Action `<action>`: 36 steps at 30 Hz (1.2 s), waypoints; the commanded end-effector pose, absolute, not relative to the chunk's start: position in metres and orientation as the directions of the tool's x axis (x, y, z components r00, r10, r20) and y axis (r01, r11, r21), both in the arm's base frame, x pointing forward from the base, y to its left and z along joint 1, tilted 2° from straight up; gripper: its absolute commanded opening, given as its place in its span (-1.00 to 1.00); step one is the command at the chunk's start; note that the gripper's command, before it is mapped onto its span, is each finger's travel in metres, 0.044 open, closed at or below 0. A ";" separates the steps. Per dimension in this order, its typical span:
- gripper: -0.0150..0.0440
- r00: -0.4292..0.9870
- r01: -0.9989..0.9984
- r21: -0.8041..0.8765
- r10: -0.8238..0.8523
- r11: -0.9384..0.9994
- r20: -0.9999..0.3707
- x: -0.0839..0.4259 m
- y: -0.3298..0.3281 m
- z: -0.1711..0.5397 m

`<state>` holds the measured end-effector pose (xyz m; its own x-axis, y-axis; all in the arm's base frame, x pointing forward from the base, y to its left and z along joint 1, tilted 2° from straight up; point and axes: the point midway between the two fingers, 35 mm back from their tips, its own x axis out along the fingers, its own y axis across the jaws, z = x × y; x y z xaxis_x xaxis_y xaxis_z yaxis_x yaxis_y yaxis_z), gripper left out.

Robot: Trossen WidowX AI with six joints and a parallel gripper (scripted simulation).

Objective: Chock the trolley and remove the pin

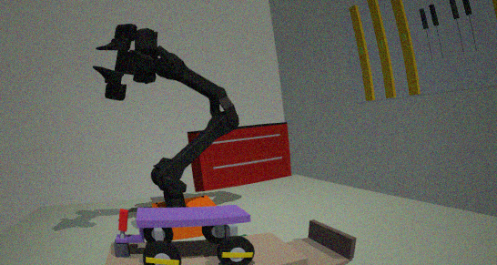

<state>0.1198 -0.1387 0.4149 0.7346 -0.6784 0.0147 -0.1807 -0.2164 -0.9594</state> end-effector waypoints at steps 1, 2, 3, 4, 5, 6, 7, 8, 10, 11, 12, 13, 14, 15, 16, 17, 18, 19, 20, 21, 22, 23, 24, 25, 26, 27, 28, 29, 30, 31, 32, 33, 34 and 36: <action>0.15 0.732 -0.099 -0.995 -0.678 -0.003 -0.071 0.126 -0.155 0.396; 0.15 0.731 -0.074 -0.996 -0.676 0.059 -0.094 0.128 -0.159 0.391; 0.15 0.730 -0.049 -0.992 -0.673 0.119 -0.117 0.129 -0.163 0.386; 0.15 0.729 -0.025 -0.983 -0.670 0.179 -0.141 0.131 -0.166 0.381; 0.15 0.728 -0.001 -0.971 -0.666 0.239 -0.164 0.133 -0.169 0.375; 0.15 0.726 0.023 -0.955 -0.661 0.296 -0.188 0.135 -0.172 0.370; 0.15 0.724 0.047 -0.935 -0.656 0.353 -0.211 0.137 -0.175 0.365; 0.15 0.722 0.070 -0.911 -0.651 0.407 -0.235 0.139 -0.178 0.359; 0.15 0.716 0.116 -0.853 -0.638 0.509 -0.283 0.142 -0.183 0.348; 0.15 0.713 0.140 -0.819 -0.631 0.556 -0.307 0.144 -0.185 0.342; 0.15 0.709 0.162 -0.783 -0.623 0.600 -0.330 0.146 -0.187 0.336; 0.15 0.705 0.185 -0.744 -0.615 0.641 -0.354 0.148 -0.189 0.331; 0.15 0.700 0.208 -0.704 -0.606 0.679 -0.378 0.150 -0.191 0.325; 0.15 0.695 0.232 -0.661 -0.597 0.714 -0.401 0.151 -0.192 0.319; 0.15 0.689 0.255 -0.616 -0.587 0.745 -0.425 0.153 -0.194 0.313; 0.15 0.683 0.278 -0.570 -0.577 0.773 -0.448 0.155 -0.195 0.307; 0.15 0.677 0.302 -0.523 -0.566 0.797 -0.471 0.157 -0.196 0.301; 0.15 0.670 0.325 -0.476 -0.555 0.817 -0.494 0.158 -0.197 0.295; 0.15 0.662 0.349 -0.428 -0.543 0.834 -0.517 0.160 -0.198 0.289; 0.15 0.654 0.374 -0.380 -0.531 0.846 -0.539 0.161 -0.198 0.284; 0.15 0.645 0.398 -0.332 -0.518 0.855 -0.561 0.163 -0.199 0.278; 0.15 0.636 0.423 -0.284 -0.505 0.860 -0.583 0.164 -0.199 0.272; 0.15 0.626 0.448 -0.238 -0.492 0.862 -0.605 0.166 -0.199 0.266; 0.15 0.616 0.473 -0.192 -0.479 0.860 -0.626 0.167 -0.199 0.260; 0.15 0.605 0.499 -0.147 -0.465 0.854 -0.647 0.168 -0.199 0.254; 0.15 0.593 0.525 -0.104 -0.451 0.845 -0.667 0.169 -0.199 0.248; 0.15 0.581 0.551 -0.063 -0.436 0.832 -0.687 0.170 -0.198 0.242; 0.15 0.568 0.576 -0.024 -0.422 0.817 -0.706 0.171 -0.198 0.237; 0.15 0.555 0.602 0.013 -0.407 0.798 -0.725 0.172 -0.197 0.231; 0.15 0.541 0.628 0.048 -0.392 0.776 -0.744 0.173 -0.196 0.225; 0.15 0.527 0.654 0.080 -0.377 0.752 -0.762 0.174 -0.195 0.220; 0.15 0.511 0.680 0.110 -0.362 0.725 -0.780 0.174 -0.194 0.214; 0.15 0.496 0.705 0.136 -0.346 0.696 -0.797 0.175 -0.193 0.208; 0.15 0.462 0.755 0.181 -0.315 0.631 -0.829 0.176 -0.190 0.198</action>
<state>0.1749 -0.1933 0.2141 0.5105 -0.3577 -0.7820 0.6942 0.7081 0.1292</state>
